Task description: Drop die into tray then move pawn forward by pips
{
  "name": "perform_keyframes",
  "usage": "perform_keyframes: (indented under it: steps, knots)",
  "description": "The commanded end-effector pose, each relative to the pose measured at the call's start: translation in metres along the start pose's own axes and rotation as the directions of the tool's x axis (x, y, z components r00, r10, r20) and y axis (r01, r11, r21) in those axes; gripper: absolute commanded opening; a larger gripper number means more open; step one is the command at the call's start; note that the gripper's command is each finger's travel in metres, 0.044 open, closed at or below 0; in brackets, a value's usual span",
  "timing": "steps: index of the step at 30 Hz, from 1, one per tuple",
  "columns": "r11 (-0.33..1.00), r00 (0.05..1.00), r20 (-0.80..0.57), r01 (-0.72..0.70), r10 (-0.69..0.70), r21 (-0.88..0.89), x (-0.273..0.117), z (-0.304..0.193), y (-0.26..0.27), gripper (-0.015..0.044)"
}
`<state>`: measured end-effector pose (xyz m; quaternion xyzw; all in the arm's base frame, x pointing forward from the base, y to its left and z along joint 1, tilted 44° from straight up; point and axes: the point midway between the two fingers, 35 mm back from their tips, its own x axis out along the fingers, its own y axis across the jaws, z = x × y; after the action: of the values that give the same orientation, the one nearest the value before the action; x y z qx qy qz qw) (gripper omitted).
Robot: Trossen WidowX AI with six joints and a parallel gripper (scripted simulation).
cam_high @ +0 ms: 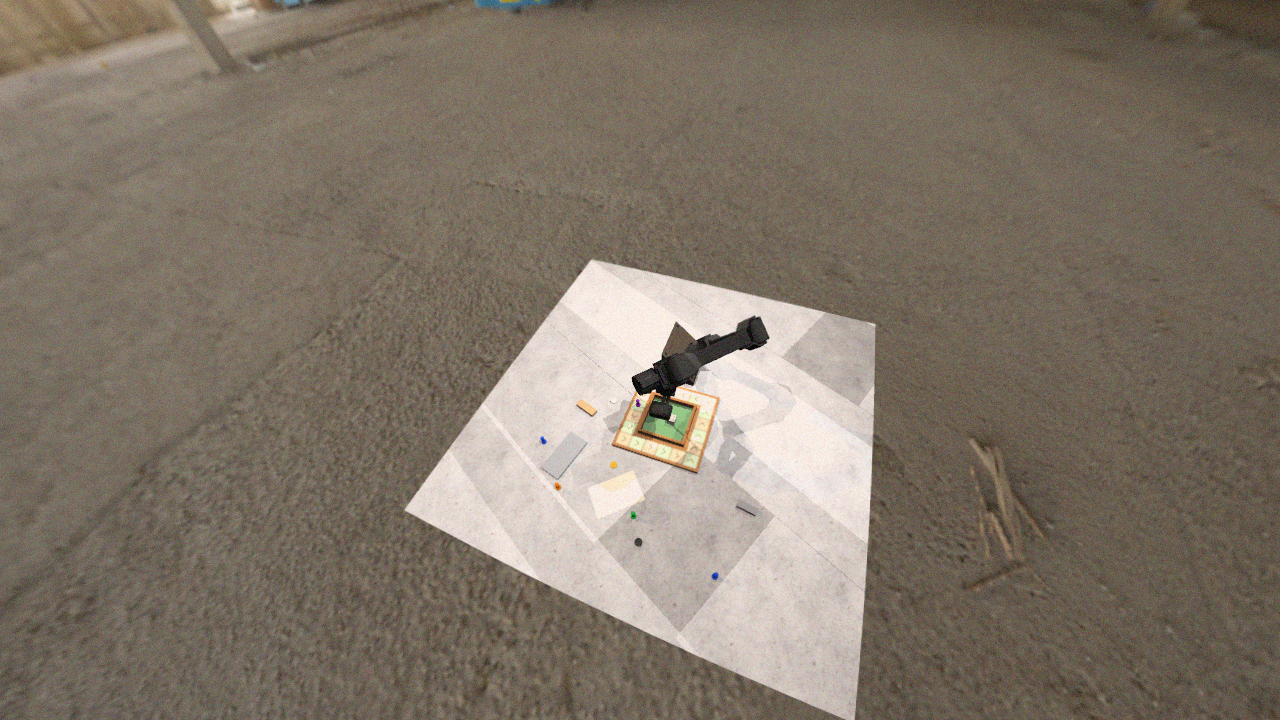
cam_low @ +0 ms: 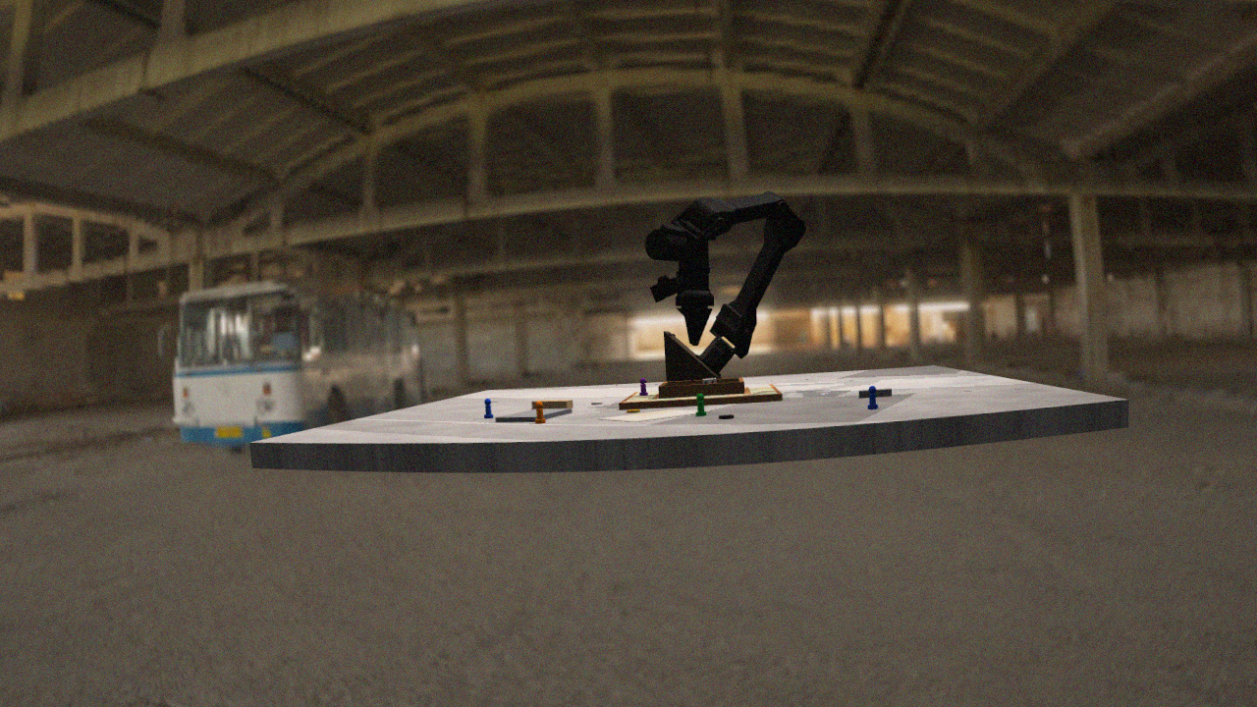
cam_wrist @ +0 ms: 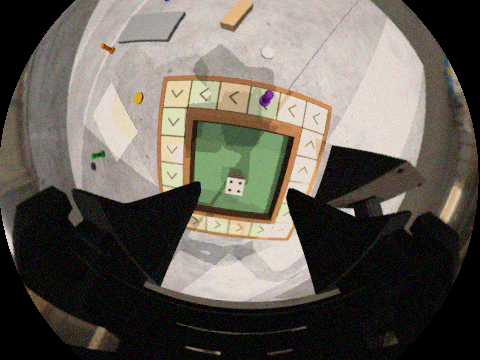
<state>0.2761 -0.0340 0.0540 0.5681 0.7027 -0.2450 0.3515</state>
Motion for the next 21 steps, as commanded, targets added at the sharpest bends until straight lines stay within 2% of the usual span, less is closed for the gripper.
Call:
perform_keyframes:
  steps: [1, 4, 11, 13, 21]
  knots:
    - [0.977, 1.000, -0.009, -0.003, 0.001, -0.213, 0.007, 0.026, -0.005, 0.0282]
    - [0.899, 1.000, -0.021, -0.019, 0.011, -0.437, 0.013, 0.049, -0.010, 0.0204]
    - [0.544, 0.998, -0.048, -0.060, 0.037, -0.837, 0.030, 0.097, -0.027, 0.0200]
    - [0.500, 0.998, -0.051, -0.064, 0.040, -0.863, 0.032, 0.101, -0.029, 0.0200]
    - [0.500, 0.998, -0.051, -0.064, 0.040, -0.863, 0.032, 0.100, -0.028, 0.0200]
